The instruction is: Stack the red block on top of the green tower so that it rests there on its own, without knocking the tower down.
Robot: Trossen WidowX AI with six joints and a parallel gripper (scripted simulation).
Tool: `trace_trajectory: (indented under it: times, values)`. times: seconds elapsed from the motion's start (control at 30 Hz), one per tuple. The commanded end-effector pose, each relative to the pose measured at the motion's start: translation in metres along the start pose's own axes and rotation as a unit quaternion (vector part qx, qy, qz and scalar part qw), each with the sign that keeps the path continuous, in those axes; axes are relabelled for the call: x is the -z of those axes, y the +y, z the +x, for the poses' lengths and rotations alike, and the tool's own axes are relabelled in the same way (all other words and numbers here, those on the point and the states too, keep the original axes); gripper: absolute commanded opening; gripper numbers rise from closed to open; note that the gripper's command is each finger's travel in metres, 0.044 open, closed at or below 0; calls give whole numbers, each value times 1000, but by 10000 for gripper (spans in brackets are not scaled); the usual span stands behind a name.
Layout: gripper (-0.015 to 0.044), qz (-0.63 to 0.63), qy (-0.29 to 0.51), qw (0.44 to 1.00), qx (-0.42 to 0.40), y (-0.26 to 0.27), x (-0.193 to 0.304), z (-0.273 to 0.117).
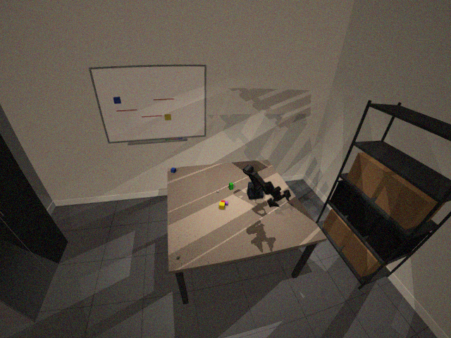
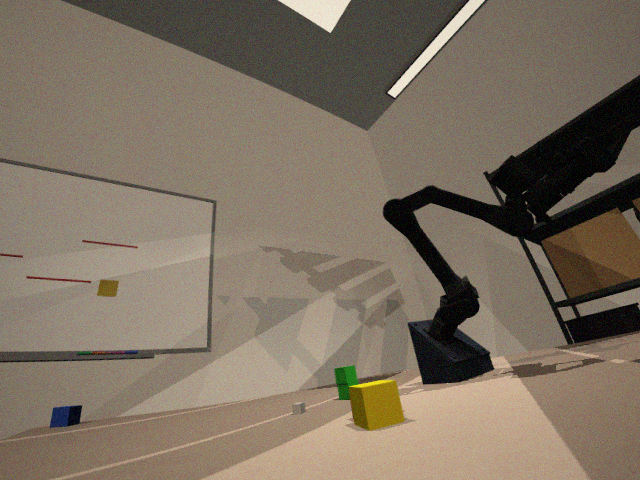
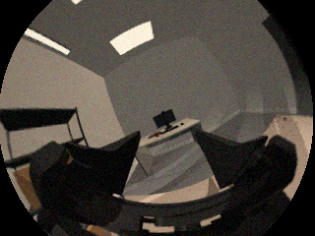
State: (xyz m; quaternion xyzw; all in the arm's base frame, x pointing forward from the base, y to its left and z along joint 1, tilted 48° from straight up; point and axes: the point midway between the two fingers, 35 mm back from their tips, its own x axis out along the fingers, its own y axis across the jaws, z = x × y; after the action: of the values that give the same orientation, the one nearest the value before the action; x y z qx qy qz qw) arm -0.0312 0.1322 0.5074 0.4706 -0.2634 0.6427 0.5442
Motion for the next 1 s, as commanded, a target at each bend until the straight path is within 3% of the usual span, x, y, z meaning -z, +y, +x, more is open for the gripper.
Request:
trace_trajectory:
  times: [0.0, 0.47, 0.97]
  values:
    - [426, -1, 1, 1000, 0, 0, 1, 0]
    - [440, -149, 131, 980, 0, -29, 75, 23]
    - [440, -257, 300, 916, 69, -129, 145, 20]
